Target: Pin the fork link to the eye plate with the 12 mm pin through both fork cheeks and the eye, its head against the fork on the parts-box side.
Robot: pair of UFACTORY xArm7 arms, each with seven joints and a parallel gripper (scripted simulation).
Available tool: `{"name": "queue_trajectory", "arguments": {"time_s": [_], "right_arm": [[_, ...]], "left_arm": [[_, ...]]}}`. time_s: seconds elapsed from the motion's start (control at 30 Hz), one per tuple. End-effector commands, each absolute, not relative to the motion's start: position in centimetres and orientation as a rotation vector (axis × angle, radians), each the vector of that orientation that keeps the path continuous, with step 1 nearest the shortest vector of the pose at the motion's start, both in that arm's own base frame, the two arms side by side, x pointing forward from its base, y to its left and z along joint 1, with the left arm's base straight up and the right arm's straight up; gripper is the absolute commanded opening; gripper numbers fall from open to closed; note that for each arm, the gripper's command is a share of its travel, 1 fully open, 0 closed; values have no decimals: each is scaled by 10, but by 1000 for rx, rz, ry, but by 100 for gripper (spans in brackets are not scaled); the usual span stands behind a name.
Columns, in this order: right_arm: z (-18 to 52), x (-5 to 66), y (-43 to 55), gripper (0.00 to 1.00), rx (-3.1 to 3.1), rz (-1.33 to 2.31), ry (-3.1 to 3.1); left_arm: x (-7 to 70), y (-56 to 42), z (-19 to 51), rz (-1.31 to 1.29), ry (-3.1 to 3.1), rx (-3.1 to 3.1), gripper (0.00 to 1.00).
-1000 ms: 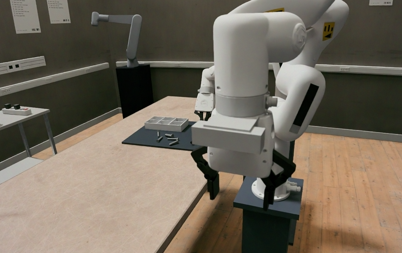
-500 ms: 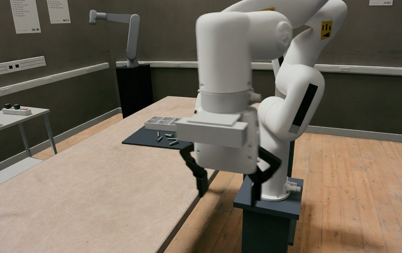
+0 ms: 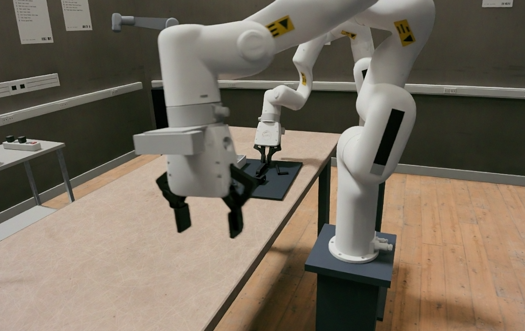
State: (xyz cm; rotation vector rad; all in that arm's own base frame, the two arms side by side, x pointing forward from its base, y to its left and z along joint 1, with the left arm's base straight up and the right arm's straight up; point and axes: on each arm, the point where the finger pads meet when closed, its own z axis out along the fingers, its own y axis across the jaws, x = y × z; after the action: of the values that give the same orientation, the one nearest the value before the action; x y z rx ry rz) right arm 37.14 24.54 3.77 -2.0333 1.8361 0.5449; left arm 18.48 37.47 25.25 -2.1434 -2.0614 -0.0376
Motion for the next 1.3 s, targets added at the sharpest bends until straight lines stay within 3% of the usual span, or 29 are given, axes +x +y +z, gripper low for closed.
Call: {"name": "queue_trajectory", "arguments": {"time_s": [0.0, 0.37, 1.27], "right_arm": [[39, 372, 246, 0, -2032, 542, 1834], [39, 372, 246, 0, -2032, 542, 1834], [39, 372, 246, 0, -2032, 542, 1834]], "left_arm": [[241, 360, 247, -69, -2032, -2100, 100], [303, 321, 233, -115, -2002, -2085, 100], [373, 255, 210, -173, -1977, -2089, 100]]}}
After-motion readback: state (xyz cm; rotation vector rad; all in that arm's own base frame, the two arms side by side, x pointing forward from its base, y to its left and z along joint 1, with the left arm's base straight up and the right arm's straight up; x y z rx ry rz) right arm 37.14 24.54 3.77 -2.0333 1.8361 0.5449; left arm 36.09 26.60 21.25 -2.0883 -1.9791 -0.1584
